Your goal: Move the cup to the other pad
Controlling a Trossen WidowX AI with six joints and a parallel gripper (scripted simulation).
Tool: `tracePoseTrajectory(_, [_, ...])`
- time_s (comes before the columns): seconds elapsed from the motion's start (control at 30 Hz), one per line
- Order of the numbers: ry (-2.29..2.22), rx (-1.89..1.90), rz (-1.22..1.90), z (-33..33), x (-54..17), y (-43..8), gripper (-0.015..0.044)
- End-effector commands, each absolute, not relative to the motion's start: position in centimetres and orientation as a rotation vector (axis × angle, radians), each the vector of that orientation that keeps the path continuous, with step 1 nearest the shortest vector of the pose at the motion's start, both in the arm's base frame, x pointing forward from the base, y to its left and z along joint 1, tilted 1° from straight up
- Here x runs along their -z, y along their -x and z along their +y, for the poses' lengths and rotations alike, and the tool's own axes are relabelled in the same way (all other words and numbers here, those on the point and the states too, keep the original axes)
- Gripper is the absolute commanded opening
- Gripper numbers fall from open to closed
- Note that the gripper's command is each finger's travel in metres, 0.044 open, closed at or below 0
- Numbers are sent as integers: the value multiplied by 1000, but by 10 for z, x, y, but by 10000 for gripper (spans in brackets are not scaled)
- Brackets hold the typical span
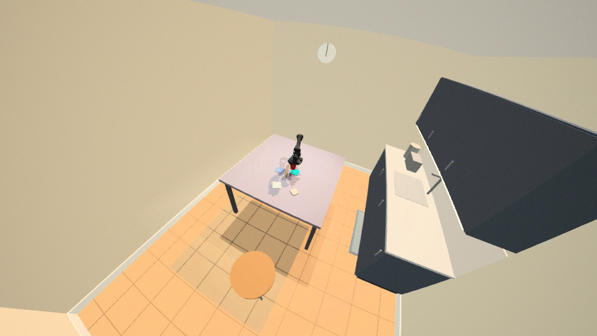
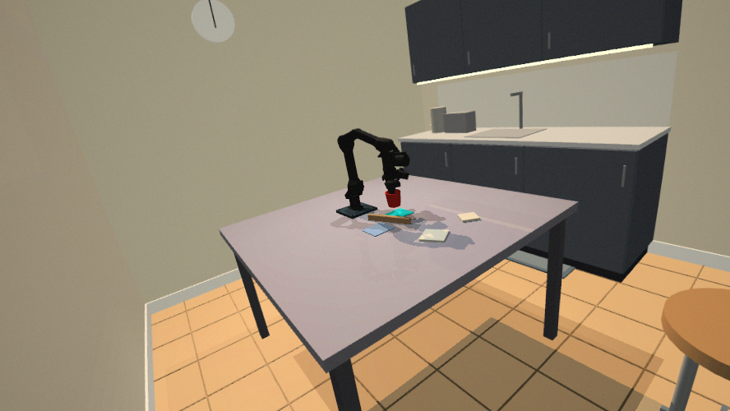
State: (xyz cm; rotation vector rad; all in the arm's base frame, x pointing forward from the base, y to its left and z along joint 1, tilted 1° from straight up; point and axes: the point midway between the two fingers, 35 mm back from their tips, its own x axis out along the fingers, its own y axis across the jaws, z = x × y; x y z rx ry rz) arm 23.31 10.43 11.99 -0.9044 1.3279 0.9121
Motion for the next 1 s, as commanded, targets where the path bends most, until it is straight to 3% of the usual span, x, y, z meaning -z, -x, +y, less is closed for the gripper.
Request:
tracePoseTrajectory(0.0, [902,-906,1332,111,-121,-229,0])
tracePoseTrajectory(0.97, [900,-907,1332,132,-106,-218,0])
